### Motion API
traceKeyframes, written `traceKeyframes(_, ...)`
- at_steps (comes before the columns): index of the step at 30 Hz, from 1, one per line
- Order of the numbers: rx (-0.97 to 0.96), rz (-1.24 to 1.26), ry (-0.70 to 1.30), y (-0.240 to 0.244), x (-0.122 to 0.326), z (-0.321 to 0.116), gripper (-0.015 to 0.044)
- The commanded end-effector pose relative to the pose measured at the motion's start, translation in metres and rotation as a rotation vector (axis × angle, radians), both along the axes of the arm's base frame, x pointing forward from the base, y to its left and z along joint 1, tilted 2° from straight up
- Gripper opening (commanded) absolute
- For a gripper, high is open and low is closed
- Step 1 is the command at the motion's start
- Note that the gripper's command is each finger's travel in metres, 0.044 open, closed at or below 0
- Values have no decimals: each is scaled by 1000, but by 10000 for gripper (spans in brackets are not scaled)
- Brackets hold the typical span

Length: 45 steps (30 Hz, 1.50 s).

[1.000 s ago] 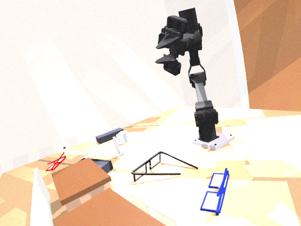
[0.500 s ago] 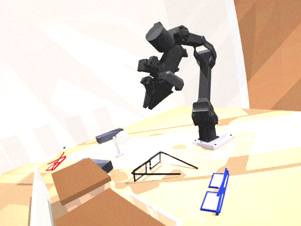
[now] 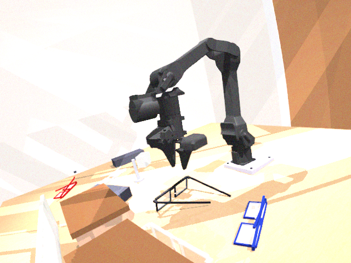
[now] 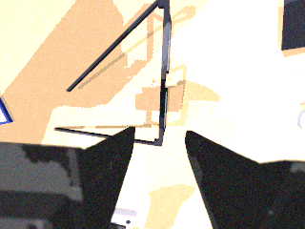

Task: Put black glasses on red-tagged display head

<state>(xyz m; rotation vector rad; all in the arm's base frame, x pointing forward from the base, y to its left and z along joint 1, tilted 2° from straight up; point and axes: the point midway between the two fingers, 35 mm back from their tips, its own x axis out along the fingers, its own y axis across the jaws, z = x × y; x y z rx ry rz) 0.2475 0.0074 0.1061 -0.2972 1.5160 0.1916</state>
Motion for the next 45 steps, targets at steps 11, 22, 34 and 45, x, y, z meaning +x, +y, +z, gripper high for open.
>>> traceKeyframes(11, 33, 48, 60, -5, 1, -8, 120)
traceKeyframes(22, 33, 48, 60, -5, 1, -11, 120)
traceKeyframes(34, 33, 48, 60, -7, 3, -30, 120)
traceKeyframes(45, 33, 48, 60, -10, 4, -48, 120)
